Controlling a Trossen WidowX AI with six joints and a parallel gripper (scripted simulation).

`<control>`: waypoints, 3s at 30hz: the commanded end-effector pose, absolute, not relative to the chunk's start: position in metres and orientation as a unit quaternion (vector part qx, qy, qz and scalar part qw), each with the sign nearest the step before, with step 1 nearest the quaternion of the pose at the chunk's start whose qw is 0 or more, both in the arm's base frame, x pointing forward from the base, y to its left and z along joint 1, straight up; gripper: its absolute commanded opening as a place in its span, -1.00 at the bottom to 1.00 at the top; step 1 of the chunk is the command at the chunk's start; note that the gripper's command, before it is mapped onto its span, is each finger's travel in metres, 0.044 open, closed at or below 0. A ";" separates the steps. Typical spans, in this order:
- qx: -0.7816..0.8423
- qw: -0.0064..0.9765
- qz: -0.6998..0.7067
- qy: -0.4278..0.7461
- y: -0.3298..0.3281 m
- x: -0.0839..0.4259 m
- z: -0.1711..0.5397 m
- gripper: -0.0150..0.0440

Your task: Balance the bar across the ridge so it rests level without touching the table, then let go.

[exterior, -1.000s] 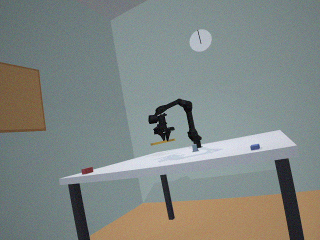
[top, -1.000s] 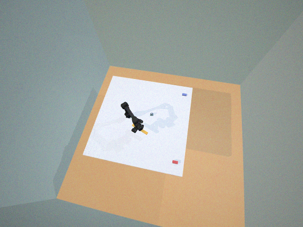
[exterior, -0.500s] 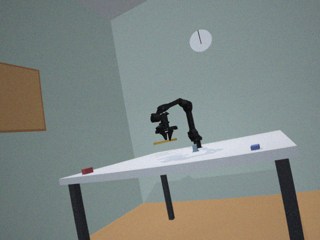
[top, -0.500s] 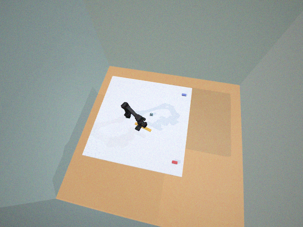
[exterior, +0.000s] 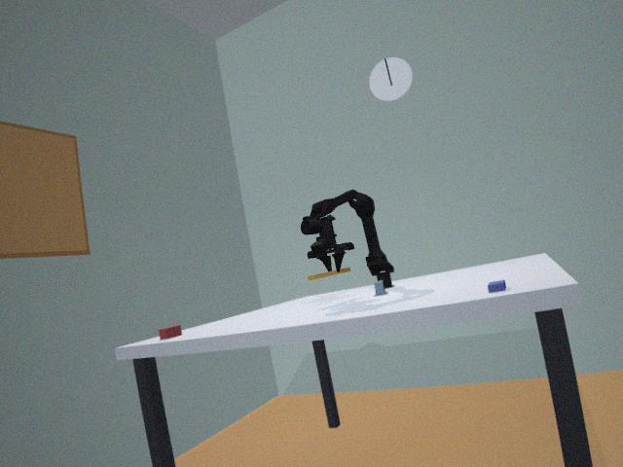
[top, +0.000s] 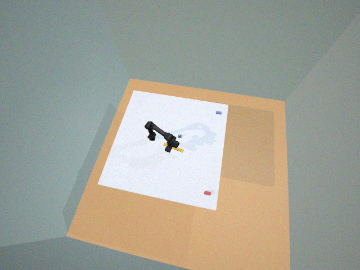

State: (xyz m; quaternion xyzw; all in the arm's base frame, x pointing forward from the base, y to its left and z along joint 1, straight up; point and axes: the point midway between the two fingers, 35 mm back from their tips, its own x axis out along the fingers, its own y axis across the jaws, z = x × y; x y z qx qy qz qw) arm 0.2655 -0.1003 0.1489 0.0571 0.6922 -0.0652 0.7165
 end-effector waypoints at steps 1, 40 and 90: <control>0.051 0.716 -0.056 0.694 -0.087 0.273 0.149 -0.49; -0.033 0.718 0.036 0.694 0.057 0.298 0.150 -0.49; -0.049 0.717 0.053 0.693 0.083 0.296 0.108 -0.49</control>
